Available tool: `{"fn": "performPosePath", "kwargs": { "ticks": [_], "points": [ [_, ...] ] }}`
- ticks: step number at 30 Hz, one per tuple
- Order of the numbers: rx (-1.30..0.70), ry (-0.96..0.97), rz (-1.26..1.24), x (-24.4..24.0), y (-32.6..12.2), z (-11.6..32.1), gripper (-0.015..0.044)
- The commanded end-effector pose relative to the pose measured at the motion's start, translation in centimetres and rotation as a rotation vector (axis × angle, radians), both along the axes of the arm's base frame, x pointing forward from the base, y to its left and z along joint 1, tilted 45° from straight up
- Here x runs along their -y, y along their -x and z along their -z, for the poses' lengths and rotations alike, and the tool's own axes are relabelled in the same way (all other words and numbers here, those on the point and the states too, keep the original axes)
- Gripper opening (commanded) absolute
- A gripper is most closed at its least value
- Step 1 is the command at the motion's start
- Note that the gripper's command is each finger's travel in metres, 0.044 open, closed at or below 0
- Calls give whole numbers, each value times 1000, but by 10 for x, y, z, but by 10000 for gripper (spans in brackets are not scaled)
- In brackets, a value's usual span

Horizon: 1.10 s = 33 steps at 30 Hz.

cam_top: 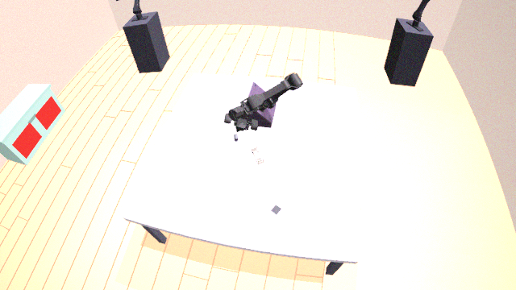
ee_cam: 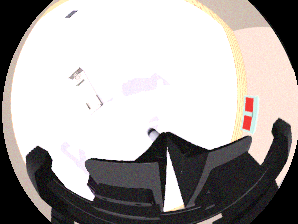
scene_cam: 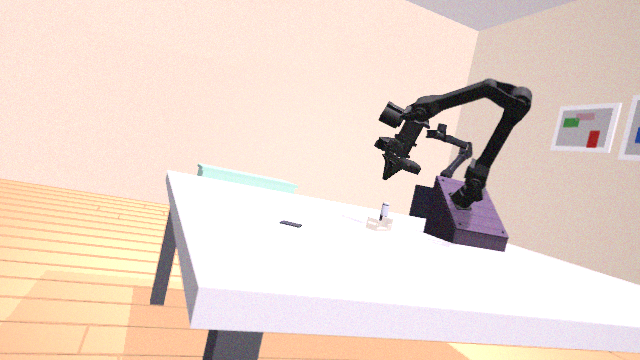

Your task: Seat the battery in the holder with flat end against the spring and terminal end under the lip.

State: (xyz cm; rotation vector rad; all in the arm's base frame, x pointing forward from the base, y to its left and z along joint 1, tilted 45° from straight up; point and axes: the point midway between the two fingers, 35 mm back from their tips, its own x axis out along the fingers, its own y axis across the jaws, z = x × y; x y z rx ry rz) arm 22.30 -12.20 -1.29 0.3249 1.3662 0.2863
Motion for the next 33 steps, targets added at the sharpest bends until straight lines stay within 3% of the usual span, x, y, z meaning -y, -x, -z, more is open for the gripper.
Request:
{"fn": "performPosePath", "kwargs": {
  "ticks": [1, 12, 22, 33],
  "points": [
    [-111, -360, 43, -14, 43, 15, 0],
    [-113, -373, 46, -16, 44, 16, 0],
    [-112, -377, 45, -70, 35, 71, 0],
    [-112, -375, 46, -64, 34, 78, 0]
  ]
}}
